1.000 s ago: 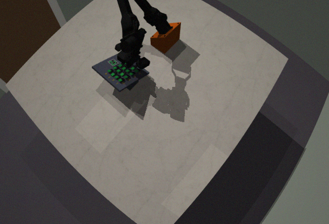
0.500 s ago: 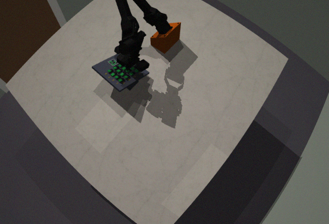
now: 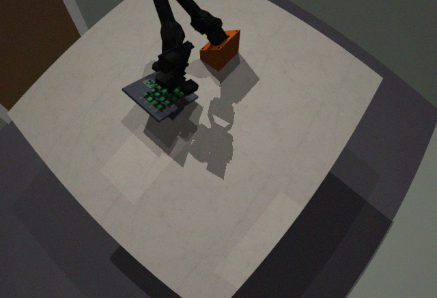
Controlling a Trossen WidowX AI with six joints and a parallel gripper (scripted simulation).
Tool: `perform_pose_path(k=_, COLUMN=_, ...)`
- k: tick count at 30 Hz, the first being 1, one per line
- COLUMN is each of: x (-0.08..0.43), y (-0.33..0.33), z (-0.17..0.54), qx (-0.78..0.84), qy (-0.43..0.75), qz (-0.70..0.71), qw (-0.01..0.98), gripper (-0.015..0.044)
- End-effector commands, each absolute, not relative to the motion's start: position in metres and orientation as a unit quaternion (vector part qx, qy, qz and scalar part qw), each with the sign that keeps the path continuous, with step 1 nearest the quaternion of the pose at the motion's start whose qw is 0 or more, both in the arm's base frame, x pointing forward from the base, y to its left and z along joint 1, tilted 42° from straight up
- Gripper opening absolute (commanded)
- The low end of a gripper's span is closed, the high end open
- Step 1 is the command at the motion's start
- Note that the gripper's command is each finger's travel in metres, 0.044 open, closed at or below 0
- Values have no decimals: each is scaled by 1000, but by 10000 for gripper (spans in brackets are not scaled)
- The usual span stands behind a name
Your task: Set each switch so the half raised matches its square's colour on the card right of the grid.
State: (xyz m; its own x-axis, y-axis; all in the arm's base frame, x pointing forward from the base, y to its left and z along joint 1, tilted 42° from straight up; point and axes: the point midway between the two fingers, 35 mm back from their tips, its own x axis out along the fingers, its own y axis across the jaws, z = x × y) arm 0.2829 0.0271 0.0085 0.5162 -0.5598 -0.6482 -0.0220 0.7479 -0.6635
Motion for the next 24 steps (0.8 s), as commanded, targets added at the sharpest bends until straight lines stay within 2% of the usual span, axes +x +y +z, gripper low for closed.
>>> perform_pose_path(k=1, x=283, y=27, z=8, qx=-315, qy=464, qz=-163, qw=812, gripper=0)
perform_pose_path(k=24, x=285, y=26, z=6, qx=-315, qy=464, qz=-163, qw=812, gripper=0)
